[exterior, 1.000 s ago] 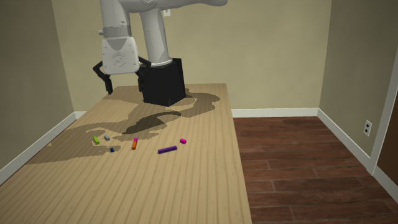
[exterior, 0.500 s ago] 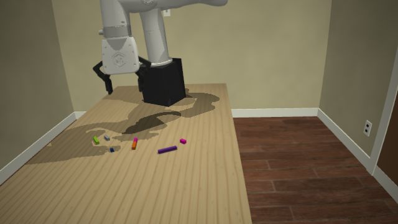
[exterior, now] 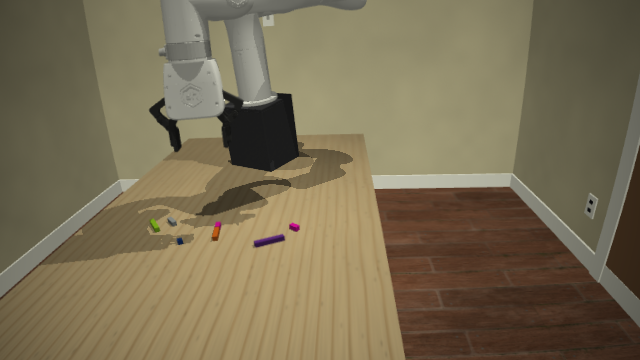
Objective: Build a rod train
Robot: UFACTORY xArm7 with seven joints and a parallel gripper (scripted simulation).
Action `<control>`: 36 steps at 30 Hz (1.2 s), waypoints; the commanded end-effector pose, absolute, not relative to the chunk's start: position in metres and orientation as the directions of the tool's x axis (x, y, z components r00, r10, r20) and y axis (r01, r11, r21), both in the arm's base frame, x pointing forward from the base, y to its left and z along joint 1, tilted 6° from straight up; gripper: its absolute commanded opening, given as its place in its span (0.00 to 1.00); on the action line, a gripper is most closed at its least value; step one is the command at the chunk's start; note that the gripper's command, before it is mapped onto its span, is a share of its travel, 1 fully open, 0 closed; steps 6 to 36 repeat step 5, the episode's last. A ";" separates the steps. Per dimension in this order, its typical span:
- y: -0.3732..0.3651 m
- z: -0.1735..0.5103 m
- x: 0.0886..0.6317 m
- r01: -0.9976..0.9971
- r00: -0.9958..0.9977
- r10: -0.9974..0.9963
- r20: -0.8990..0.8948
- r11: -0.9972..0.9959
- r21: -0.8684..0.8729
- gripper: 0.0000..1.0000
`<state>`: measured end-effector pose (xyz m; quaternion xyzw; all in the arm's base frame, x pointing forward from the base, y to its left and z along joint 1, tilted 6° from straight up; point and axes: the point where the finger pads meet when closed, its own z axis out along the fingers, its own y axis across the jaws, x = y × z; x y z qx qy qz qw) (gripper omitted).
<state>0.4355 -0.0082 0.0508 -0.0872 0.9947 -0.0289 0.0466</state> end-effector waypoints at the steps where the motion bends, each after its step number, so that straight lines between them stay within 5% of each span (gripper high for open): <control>1: -0.008 0.052 0.436 -0.171 -0.980 -0.176 -0.091 0.983 -0.066 1.00; 36: -0.008 0.052 0.436 -0.171 -0.980 -0.176 -0.091 0.983 -0.066 1.00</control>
